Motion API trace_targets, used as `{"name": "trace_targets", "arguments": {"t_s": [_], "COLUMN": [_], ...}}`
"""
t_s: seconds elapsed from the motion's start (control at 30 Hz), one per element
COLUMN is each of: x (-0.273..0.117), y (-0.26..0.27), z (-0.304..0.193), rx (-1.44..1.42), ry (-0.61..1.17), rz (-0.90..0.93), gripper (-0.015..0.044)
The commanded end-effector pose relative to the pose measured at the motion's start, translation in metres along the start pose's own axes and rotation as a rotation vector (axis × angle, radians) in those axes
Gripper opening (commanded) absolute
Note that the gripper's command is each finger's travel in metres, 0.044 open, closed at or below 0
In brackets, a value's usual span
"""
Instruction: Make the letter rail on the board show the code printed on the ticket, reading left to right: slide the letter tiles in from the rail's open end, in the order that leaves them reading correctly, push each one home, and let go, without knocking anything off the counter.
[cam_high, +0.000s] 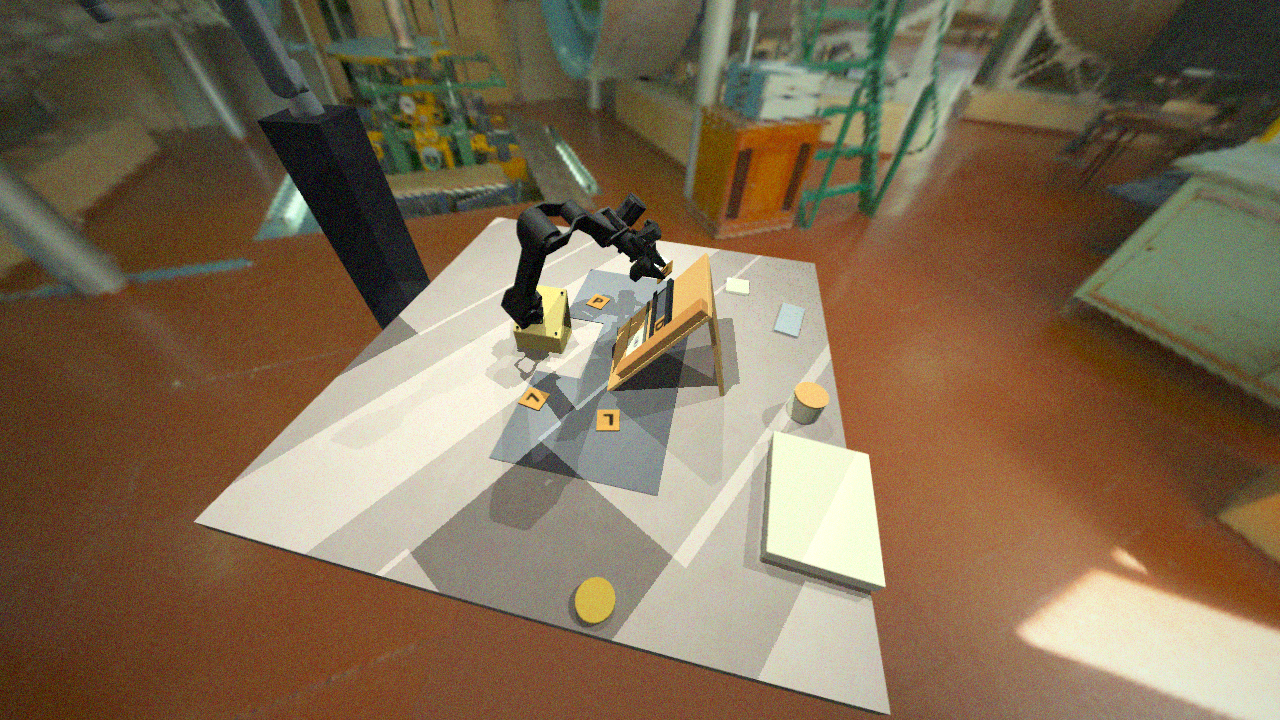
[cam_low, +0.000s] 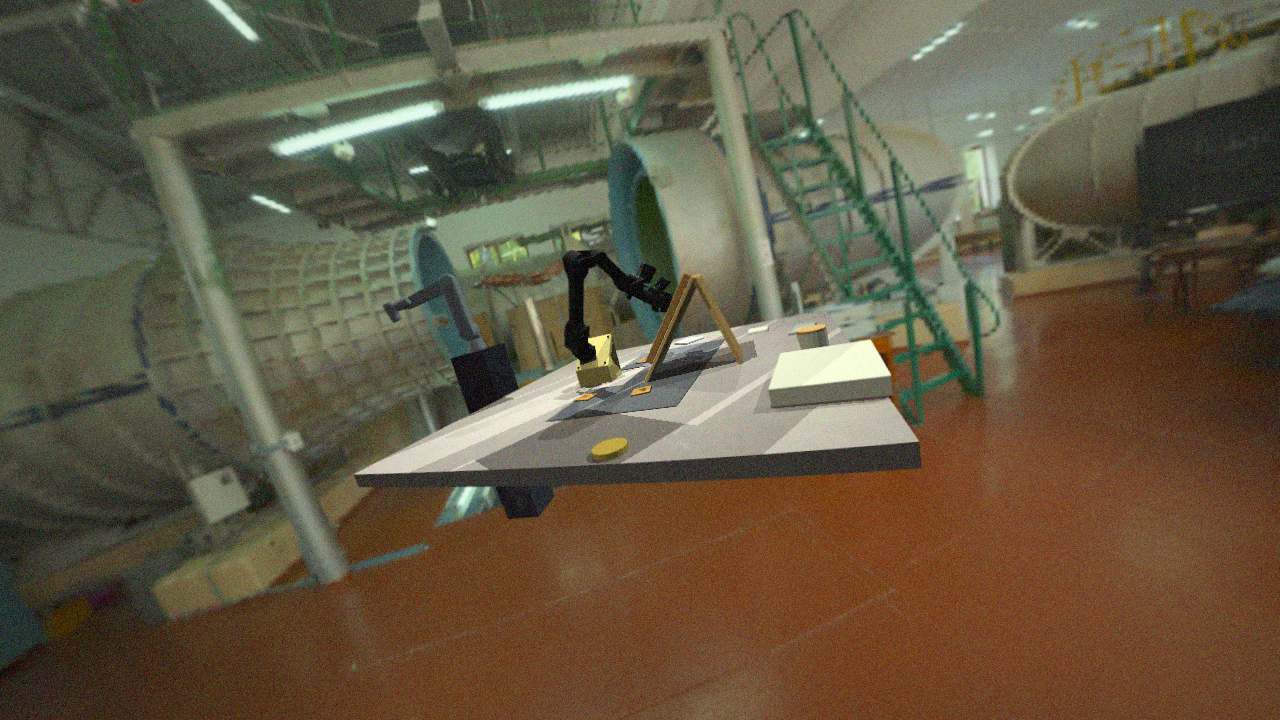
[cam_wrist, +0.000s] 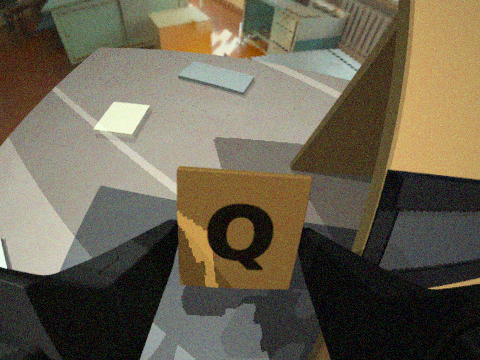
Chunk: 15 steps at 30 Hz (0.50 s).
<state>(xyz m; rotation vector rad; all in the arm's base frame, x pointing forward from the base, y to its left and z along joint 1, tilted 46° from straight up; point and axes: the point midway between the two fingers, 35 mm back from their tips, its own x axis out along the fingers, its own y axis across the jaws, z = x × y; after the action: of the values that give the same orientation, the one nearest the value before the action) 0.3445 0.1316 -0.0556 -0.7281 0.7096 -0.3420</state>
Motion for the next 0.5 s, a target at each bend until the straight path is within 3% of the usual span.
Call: {"name": "trace_targets", "arguments": {"t_s": [0.0,0.47], "x": [-0.0007,-0.0006], "y": [-0.0023,-0.0093], "z": [-0.0004,-0.0004], "rx": [-0.004,-0.004], "ry": [-0.001,0.0], "rz": [0.005,0.005], "gripper": [0.0,0.0]}}
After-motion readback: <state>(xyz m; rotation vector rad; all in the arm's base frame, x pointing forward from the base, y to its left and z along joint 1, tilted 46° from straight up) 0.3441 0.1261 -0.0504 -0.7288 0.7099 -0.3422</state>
